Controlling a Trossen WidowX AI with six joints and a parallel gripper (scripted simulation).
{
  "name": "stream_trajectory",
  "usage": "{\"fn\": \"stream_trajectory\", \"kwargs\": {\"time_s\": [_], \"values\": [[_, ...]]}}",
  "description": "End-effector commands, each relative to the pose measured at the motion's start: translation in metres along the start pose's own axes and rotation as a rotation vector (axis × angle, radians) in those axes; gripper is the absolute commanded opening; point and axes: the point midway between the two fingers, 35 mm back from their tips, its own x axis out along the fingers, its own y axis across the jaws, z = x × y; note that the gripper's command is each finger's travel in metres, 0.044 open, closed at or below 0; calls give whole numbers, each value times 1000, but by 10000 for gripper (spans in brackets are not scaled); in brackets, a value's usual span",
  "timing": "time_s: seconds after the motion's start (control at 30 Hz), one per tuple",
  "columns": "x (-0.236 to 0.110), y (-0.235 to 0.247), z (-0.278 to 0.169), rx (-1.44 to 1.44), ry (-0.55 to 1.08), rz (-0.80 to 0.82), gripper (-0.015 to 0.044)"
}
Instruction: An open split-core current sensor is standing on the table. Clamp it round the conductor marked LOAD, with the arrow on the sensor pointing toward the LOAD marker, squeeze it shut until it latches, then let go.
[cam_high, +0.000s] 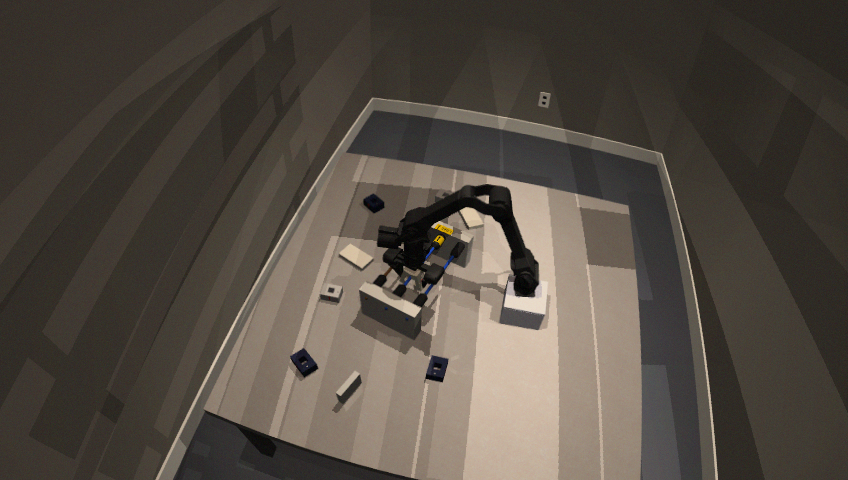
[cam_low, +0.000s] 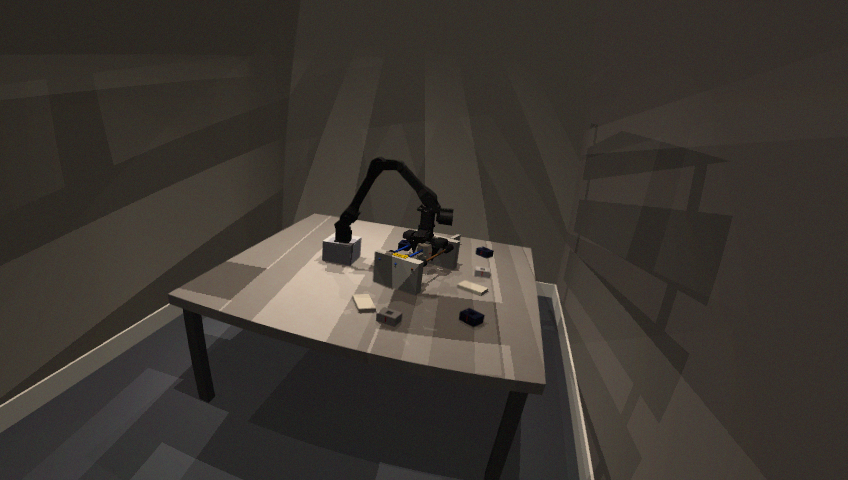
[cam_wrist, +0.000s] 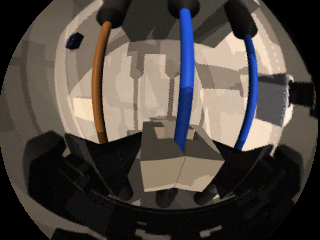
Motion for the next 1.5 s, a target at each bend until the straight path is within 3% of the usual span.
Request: {"fn": "stream_trajectory", "kwargs": {"time_s": [0.0,0.17,0.53,1.47], "values": [[-1,1,0,0,1,2,320],[-1,1,0,0,1,2,287],[-1,1,0,0,1,2,0],[-1,1,0,0,1,2,0]]}}
